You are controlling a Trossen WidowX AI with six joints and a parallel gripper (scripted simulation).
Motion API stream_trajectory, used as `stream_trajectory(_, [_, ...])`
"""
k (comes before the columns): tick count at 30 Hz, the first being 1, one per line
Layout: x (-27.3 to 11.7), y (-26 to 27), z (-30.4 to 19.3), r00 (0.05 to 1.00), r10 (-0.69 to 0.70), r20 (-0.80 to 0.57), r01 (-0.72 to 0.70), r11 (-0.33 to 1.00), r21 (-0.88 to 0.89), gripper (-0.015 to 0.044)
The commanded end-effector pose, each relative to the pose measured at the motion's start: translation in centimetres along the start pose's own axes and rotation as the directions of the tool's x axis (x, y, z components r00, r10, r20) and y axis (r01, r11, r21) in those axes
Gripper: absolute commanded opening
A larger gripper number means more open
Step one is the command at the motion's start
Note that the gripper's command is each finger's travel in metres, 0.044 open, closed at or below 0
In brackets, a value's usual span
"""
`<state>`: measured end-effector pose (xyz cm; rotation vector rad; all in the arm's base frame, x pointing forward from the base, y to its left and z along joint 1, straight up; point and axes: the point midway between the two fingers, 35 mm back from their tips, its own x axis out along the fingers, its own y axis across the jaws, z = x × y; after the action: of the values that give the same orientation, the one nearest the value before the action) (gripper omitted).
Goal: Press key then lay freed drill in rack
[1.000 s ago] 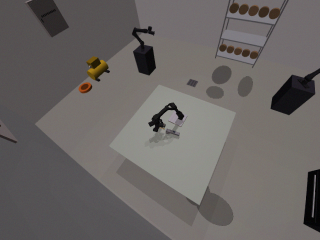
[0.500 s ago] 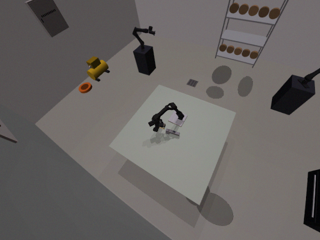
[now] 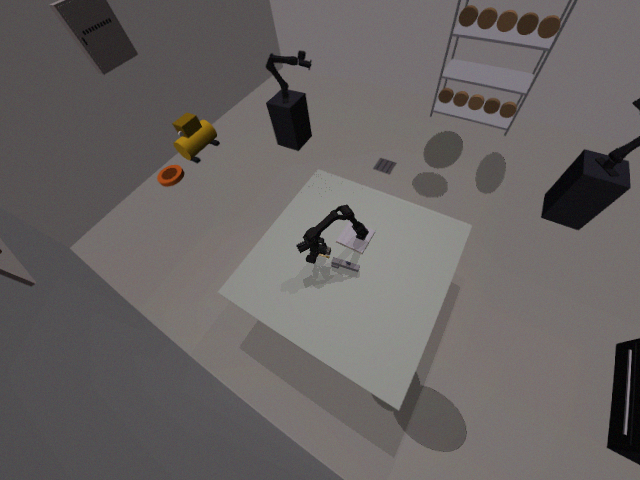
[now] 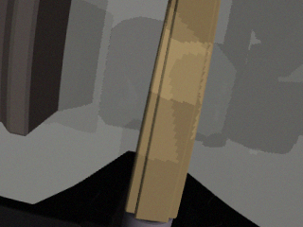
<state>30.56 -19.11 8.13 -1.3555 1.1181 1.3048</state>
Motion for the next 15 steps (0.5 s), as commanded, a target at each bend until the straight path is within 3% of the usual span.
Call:
stream_trajectory(1, [-0.33,0.00,-0.05,1.000,-0.002,-0.005,0.002,1.000,0.005,0.0000])
stream_trajectory(15, [-0.68,0.00,-0.05,1.000,-0.002,-0.005,0.002,1.000,0.005,0.0000])
